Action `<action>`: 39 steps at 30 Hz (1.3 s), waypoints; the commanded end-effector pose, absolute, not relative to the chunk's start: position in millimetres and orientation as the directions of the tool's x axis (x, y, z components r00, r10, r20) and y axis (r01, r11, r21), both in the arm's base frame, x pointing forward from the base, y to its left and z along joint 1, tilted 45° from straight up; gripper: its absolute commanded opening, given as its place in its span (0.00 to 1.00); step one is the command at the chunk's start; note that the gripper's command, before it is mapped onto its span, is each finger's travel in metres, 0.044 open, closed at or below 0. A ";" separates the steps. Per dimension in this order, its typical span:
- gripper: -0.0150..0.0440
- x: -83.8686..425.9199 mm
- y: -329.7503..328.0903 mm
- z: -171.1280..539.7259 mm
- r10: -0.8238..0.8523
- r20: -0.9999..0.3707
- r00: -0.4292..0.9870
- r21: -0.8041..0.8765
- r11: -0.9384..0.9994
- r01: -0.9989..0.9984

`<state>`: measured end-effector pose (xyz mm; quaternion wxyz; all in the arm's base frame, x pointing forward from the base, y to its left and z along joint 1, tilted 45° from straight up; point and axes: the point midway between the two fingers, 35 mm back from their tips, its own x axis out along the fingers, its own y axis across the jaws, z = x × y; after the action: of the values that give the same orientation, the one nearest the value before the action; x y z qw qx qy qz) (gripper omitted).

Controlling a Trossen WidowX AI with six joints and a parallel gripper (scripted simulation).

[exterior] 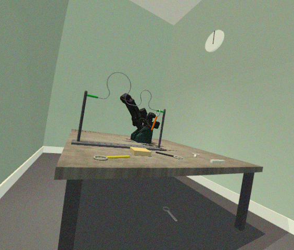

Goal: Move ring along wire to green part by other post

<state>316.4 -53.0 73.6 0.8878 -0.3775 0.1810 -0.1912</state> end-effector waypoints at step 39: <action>0.97 268.2 -28.4 81.9 -0.474 -0.189 0.860 -0.734 0.650 0.197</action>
<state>277.2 -28.7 83.3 0.8904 -0.3740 0.1812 -0.1858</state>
